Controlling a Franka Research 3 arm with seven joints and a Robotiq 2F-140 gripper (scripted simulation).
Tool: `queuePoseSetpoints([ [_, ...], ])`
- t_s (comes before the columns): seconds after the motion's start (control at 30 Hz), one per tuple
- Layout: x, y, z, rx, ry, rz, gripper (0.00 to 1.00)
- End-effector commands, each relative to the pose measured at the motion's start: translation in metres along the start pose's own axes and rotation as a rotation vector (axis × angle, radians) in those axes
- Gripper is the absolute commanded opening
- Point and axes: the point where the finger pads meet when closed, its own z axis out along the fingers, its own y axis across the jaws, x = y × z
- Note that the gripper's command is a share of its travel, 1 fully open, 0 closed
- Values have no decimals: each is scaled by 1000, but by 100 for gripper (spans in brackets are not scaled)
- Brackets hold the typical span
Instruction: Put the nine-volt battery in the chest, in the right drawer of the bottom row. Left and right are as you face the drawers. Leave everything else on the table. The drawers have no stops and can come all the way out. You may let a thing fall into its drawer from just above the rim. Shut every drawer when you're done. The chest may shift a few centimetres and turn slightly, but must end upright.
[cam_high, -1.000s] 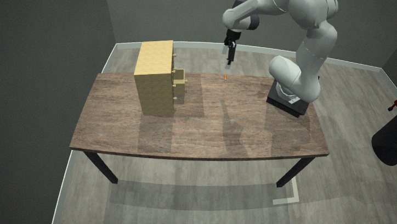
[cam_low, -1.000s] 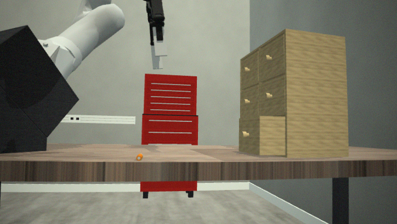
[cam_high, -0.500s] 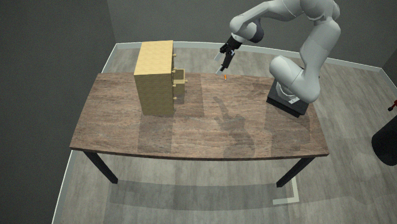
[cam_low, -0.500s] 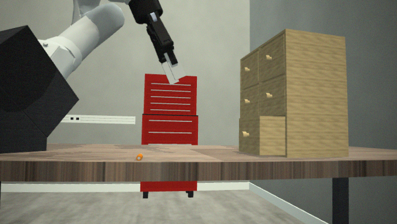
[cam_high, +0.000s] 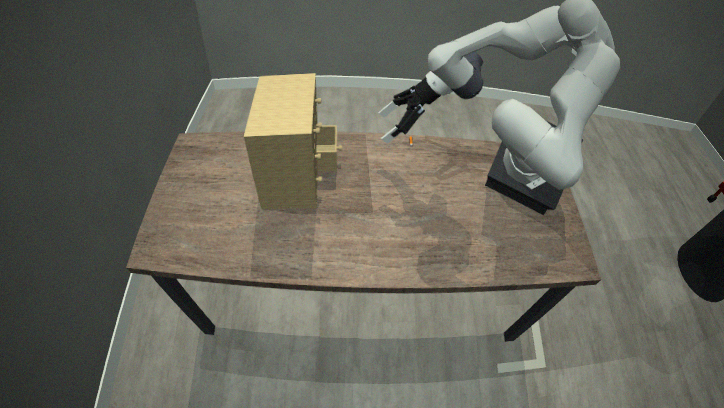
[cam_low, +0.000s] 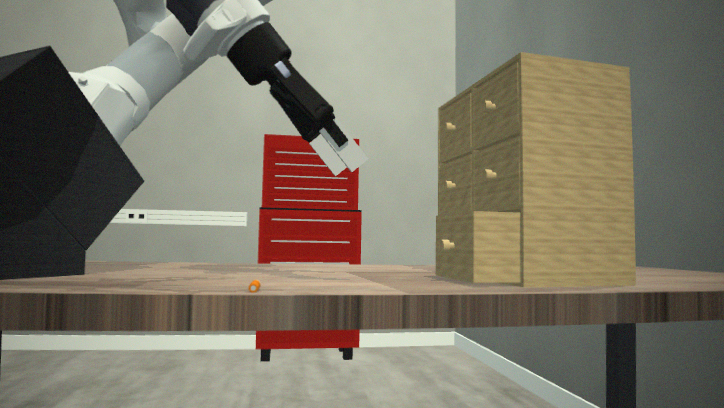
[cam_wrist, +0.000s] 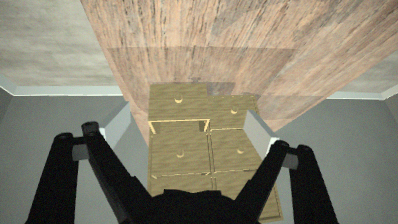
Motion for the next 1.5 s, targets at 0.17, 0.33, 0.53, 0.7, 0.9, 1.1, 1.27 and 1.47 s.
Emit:
queuePoseSetpoints([
  [0.17, -2, -14, 5, 42, -60, -92, 100],
  [0.33, -2, -14, 7, 42, -68, -92, 100],
  [0.53, -2, -14, 7, 42, -68, -92, 10],
  [0.7, -2, -14, 7, 42, -68, -92, 10],
  [0.9, -2, -14, 7, 42, -68, -92, 10],
  [1.1, -2, -14, 7, 42, -68, -92, 10],
  [1.27, -2, -15, 9, 42, -68, -92, 10],
  [1.47, -1, -15, 26, 42, -68, -92, 10],
])
